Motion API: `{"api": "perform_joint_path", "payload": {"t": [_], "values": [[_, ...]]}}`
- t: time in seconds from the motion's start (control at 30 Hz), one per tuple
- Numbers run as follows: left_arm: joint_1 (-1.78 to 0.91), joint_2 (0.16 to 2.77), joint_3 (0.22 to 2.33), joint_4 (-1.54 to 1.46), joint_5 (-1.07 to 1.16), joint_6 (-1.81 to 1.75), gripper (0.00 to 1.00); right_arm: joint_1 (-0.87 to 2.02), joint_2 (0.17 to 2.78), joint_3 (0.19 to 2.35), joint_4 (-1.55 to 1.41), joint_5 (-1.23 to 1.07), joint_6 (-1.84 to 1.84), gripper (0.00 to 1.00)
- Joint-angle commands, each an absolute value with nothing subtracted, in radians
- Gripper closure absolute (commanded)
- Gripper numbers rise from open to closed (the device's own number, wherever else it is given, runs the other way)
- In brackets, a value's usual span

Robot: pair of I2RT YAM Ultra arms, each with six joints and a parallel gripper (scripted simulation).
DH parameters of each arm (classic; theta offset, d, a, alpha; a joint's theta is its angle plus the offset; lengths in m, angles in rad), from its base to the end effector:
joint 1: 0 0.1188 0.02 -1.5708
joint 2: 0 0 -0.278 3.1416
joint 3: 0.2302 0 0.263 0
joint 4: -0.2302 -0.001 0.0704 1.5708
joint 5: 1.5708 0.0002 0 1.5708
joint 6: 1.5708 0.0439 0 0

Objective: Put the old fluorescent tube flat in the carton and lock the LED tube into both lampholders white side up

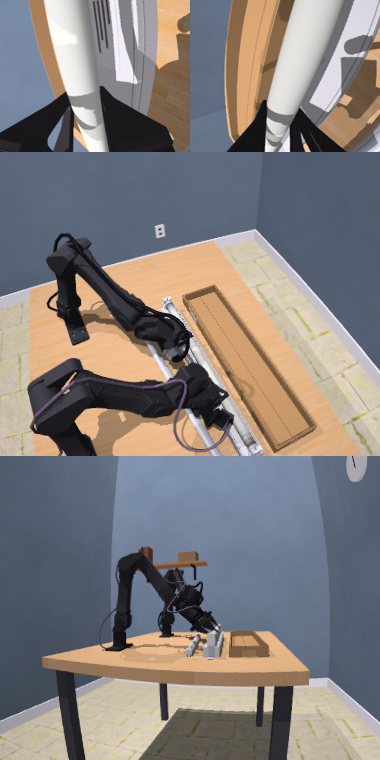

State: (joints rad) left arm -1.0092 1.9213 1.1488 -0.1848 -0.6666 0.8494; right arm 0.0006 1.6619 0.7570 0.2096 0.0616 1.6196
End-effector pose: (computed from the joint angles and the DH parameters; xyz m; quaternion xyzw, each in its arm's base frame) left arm 0.2373 -0.3244 0.1583 0.6627 0.6182 0.2881 0.3093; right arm 0.3382 -0.0015 0.1580 0.6644 0.6151 0.2877 0.3123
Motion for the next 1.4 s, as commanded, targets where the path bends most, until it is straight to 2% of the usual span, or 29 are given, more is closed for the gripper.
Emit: {"api": "perform_joint_path", "payload": {"t": [0.0,0.83,1.3,1.37], "values": [[-1.016,1.898,1.143,-0.194,-0.672,0.849,0.89,0.005,1.638,0.771,0.225,0.068,1.606,0.89],[-0.994,1.927,1.195,-0.241,-0.635,0.831,0.89,-0.007,1.665,0.806,0.159,0.054,1.607,0.89],[-0.967,1.944,1.290,-0.426,-0.531,0.800,0.89,-0.018,1.693,0.920,-0.075,0.039,1.630,0.89],[-0.966,1.947,1.294,-0.398,-0.550,0.804,0.89,-0.009,1.695,0.924,-0.040,0.045,1.619,0.89]]}}
